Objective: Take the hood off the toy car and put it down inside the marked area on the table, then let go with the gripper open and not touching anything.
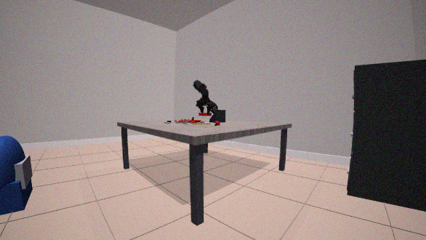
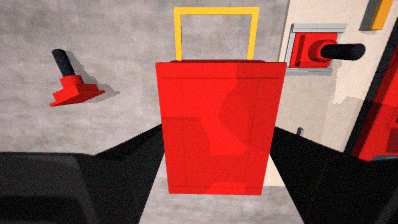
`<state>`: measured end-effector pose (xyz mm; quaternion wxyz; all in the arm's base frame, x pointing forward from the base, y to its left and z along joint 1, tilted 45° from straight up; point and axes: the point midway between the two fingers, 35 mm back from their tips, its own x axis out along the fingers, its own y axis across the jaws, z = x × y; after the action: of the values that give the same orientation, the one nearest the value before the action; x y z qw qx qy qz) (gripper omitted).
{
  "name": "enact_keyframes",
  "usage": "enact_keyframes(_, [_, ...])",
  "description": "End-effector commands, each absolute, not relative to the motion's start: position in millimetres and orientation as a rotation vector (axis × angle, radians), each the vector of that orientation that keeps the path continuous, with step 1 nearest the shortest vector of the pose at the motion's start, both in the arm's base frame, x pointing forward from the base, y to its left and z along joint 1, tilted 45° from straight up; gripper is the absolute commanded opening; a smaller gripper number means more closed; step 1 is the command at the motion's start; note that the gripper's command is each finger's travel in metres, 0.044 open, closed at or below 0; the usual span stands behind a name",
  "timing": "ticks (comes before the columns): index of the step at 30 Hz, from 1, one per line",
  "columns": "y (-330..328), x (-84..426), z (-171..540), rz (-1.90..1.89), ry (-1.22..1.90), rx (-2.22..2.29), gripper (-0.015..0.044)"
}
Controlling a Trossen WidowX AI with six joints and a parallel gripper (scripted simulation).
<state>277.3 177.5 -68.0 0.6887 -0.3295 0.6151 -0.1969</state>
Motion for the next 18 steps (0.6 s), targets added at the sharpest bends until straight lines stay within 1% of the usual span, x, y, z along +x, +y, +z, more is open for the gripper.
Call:
enact_keyframes(1, [174.4,277.6,-70.5,-0.439,1.377,-0.746,0.0])
enact_keyframes(18, [166.4,279.8,-79.0,-0.439,1.376,-0.746,0.0])
